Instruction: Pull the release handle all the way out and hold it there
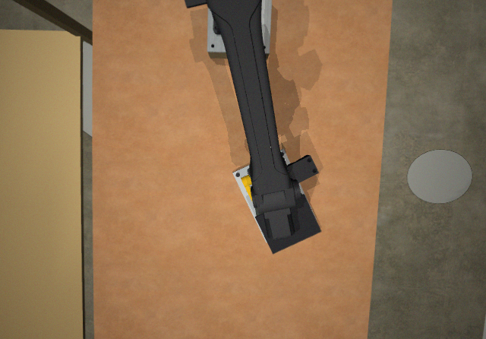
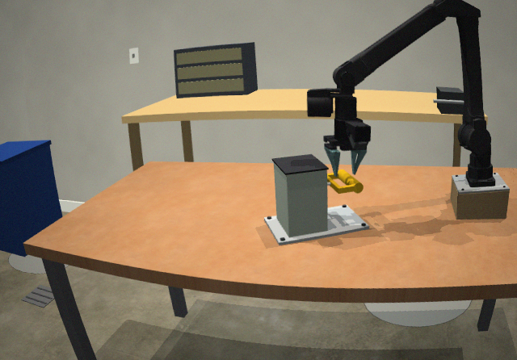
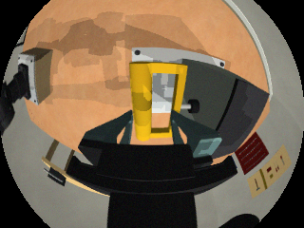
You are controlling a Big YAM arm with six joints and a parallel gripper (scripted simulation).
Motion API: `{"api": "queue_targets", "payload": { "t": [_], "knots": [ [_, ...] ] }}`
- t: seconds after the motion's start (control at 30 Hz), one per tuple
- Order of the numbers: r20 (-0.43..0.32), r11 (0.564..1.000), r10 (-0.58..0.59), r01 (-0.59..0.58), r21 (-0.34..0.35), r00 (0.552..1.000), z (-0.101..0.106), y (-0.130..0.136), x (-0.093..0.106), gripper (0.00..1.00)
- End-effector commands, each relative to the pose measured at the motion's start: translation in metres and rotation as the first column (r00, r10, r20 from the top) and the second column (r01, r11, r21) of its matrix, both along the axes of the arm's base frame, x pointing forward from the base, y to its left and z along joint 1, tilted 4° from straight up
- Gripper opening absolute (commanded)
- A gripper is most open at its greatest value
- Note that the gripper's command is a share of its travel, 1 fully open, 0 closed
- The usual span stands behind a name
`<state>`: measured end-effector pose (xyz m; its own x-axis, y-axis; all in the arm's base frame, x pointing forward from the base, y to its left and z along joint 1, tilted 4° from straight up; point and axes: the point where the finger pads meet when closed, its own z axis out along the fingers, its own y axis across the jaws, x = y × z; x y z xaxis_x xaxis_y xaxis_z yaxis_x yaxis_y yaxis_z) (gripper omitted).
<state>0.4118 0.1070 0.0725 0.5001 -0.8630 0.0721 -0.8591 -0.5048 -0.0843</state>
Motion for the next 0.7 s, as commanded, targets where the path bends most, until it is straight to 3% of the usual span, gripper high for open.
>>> {"api": "queue_targets", "payload": {
  "t": [0.0,0.67],
  "knots": [
    [-0.022,1.0,0.004,-0.004,-0.01,1.0,-0.014,-0.003,-0.001,0.53],
    [-0.044,1.0,-0.003,0.003,-0.015,0.999,-0.026,-0.007,-0.003,0.53]
  ]
}}
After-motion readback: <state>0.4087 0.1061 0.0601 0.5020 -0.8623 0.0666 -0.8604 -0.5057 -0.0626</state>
